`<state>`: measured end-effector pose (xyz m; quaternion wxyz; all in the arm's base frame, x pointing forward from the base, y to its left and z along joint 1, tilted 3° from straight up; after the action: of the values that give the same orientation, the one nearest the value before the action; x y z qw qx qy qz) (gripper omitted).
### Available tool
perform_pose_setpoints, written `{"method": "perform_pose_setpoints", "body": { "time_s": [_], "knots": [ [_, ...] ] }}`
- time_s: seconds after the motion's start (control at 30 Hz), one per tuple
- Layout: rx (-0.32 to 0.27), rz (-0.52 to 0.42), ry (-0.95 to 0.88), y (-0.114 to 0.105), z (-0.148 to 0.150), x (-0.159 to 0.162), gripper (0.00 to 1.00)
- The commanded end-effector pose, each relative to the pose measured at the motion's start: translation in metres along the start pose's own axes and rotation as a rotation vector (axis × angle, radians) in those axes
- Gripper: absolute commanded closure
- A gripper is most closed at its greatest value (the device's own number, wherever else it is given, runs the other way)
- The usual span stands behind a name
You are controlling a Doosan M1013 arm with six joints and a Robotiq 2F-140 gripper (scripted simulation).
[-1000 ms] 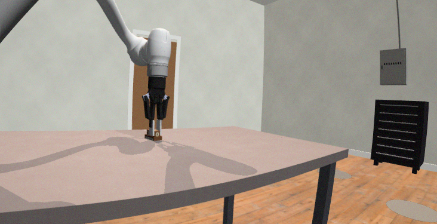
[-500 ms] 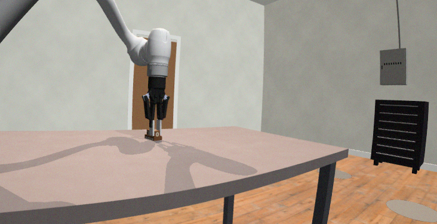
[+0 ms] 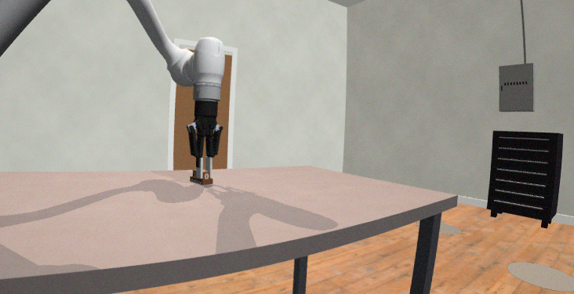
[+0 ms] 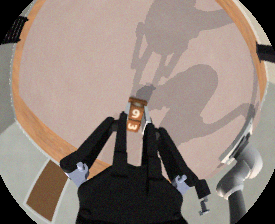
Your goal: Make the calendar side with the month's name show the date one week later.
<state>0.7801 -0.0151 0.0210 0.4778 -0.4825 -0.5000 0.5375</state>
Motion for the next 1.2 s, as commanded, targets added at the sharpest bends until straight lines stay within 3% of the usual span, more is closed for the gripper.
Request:
{"method": "perform_pose_setpoints", "body": {
  "time_s": [0.0, 0.67, 1.17],
  "knots": [
    [0.0, 0.0, 0.0, -0.0002, 0.0, 0.0, 0.76],
    [0.0, 0.0, 0.0, -0.0002, 0.0, 0.0, 0.65],
    [0.0, 0.0, 0.0, -0.0031, 0.0, 0.0, 0.65]
  ]
}}
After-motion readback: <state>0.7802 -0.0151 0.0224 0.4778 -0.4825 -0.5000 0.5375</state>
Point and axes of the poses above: the point where the finger pads meet when closed, its own y axis out along the fingers, its own z axis across the jaws, x = y × z, the point moved 2 cm from there along -y, back along the fingers, and after that the axes turned 2 degrees about y, right-handed, at the moved point
